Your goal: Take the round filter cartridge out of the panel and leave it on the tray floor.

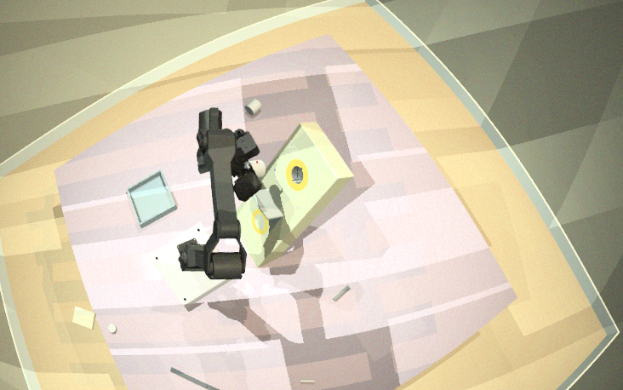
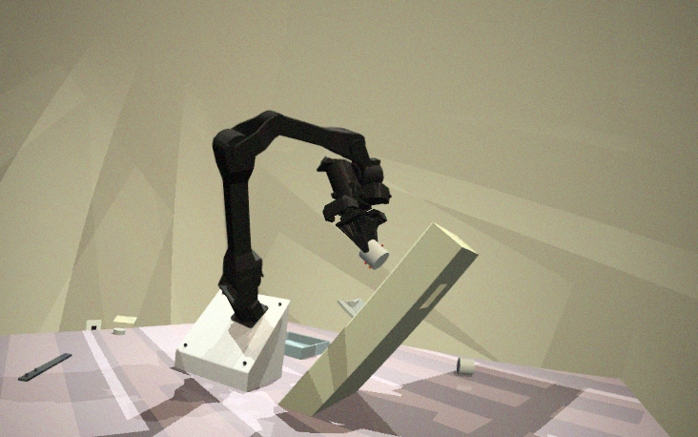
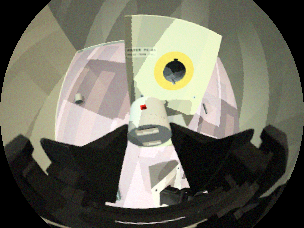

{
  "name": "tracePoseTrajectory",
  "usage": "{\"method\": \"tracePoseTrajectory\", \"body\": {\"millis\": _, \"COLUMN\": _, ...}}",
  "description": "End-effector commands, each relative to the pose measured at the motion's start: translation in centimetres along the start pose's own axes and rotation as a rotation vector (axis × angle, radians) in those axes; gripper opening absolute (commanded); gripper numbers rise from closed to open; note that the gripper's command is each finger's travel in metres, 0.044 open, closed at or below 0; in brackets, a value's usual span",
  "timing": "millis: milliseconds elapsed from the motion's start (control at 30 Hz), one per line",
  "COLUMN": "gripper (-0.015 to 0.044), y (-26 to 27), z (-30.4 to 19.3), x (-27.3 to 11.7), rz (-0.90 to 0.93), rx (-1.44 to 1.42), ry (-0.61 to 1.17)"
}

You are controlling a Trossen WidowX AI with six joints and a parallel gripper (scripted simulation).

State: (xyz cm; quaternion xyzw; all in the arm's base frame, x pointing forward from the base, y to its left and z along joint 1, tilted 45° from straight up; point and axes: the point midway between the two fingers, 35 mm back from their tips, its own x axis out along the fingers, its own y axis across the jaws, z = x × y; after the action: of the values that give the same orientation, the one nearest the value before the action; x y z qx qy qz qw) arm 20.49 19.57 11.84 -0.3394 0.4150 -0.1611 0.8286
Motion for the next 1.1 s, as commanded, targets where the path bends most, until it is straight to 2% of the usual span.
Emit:
{"method": "tracePoseTrajectory", "body": {"millis": 0, "gripper": 0.0000, "y": 2.3, "z": 0.1, "x": 0.1, "rz": 0.009, "rx": 0.011, "ry": -0.006}}
{"method": "tracePoseTrajectory", "body": {"millis": 267, "gripper": 0.0000, "y": 3.8, "z": -0.8, "x": 0.4, "rz": 0.028, "rx": -0.049, "ry": 0.011}}
{"method": "tracePoseTrajectory", "body": {"millis": 567, "gripper": 0.0000, "y": 9.4, "z": -4.3, "x": -0.6, "rz": 0.201, "rx": -0.359, "ry": 0.050}}
{"method": "tracePoseTrajectory", "body": {"millis": 1067, "gripper": 0.0000, "y": 17.5, "z": -10.8, "x": -3.0, "rz": 0.521, "rx": -0.881, "ry": 0.010}}
